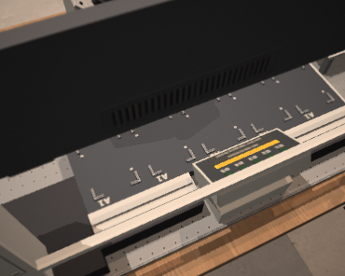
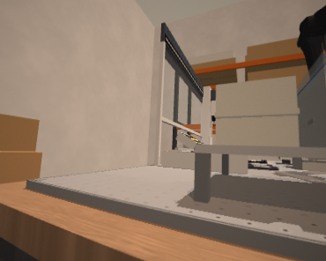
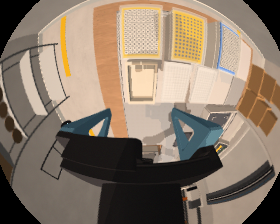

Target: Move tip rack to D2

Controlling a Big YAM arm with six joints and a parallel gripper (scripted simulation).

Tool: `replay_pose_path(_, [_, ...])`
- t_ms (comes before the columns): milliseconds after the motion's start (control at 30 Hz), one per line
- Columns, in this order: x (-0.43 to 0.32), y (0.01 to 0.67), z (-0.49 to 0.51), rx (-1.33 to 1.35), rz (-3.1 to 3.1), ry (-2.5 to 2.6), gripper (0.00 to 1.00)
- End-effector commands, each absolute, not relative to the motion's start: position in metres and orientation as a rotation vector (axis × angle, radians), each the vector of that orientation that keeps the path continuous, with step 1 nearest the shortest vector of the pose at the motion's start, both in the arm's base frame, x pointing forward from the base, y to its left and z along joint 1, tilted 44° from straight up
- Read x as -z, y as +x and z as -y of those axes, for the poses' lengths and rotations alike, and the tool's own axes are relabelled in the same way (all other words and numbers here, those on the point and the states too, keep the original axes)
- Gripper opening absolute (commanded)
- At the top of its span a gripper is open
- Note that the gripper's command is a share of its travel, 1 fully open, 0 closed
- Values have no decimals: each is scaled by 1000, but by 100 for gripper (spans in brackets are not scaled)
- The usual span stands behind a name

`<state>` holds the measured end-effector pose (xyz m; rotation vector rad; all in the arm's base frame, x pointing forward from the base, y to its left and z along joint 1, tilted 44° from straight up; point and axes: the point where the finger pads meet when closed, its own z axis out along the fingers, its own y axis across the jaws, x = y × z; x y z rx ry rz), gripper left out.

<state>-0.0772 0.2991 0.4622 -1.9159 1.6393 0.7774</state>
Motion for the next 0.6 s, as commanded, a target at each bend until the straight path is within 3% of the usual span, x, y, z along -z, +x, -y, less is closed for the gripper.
replay_pose_path(0, [-462,-76,-308,-789,-1657,-1893,100])
replay_pose_path(567, [-476,-77,-303,-823,-1621,-1883,100])
